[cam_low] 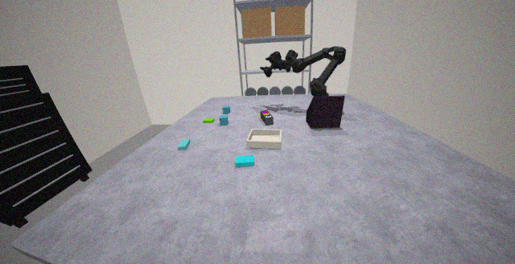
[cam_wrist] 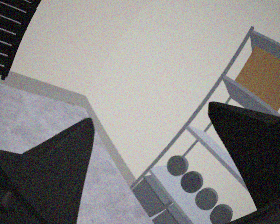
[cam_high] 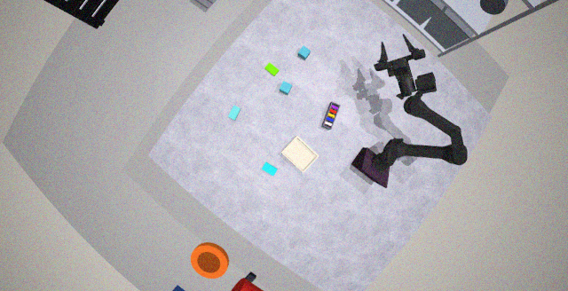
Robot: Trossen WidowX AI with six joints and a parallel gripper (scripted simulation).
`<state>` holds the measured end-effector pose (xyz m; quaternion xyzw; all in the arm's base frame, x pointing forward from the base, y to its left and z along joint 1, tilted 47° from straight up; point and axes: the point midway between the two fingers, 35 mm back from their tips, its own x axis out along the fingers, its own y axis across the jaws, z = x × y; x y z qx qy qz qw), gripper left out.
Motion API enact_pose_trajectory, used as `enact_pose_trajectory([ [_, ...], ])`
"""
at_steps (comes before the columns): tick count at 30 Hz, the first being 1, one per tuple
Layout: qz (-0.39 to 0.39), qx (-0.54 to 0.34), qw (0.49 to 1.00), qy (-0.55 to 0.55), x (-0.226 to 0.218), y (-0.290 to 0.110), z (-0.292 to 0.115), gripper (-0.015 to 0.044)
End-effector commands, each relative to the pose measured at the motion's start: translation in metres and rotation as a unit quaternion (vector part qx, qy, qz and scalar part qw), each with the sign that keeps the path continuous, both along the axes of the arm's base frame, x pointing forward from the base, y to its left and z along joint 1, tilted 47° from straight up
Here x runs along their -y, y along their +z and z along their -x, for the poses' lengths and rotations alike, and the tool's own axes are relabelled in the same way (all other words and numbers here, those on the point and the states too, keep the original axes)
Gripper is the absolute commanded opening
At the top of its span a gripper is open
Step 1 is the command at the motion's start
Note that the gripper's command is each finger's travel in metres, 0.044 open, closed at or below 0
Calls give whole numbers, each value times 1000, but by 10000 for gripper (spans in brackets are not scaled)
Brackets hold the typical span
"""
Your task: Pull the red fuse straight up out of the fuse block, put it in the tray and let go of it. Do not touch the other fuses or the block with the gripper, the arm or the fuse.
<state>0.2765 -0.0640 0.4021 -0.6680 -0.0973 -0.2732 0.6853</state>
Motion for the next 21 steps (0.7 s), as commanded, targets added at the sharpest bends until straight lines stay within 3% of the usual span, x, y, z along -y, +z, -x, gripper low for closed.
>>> enact_pose_trajectory([
  [1,-5,-4,1000,2,0,-2,-2,374],
  [6,-132,-119,984,30,-1,-56,-50,242],
  [12,-285,-272,919,11,-14,-145,-89,85],
  [21,-410,-447,783,-138,-42,-267,-81,72],
])
